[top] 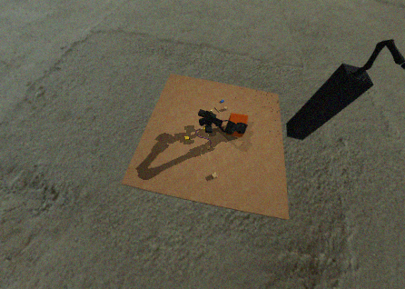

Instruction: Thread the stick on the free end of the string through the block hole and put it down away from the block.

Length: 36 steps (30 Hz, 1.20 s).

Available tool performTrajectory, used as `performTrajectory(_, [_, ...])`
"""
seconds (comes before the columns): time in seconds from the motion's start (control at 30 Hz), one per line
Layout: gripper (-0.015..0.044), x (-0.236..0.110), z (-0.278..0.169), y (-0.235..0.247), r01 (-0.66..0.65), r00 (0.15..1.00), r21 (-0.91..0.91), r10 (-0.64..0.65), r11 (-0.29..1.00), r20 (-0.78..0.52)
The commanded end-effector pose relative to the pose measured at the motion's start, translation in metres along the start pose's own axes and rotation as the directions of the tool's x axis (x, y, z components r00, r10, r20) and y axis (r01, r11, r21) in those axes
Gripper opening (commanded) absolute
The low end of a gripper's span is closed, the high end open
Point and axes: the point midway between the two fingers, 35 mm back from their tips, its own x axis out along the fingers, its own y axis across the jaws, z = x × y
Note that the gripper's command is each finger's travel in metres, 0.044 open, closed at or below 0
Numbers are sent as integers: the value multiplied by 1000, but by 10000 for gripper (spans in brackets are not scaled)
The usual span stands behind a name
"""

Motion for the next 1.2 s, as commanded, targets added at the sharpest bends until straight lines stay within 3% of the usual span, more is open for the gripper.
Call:
performTrajectory(0.0, [123, 16, -3, 3, -2, 999, -19, 1, 1000, -37])
performTrajectory(0.57, [123, 16, -3, 3, -2, 999, -19, 1, 1000, -37])
performTrajectory(0.6, [117, 0, 0, 0, 0, 1000, 0, 0, 1000, 1])
performTrajectory(1.17, [3, 0, 0, 0, 0, 1000, 0, 0, 1000, 1])
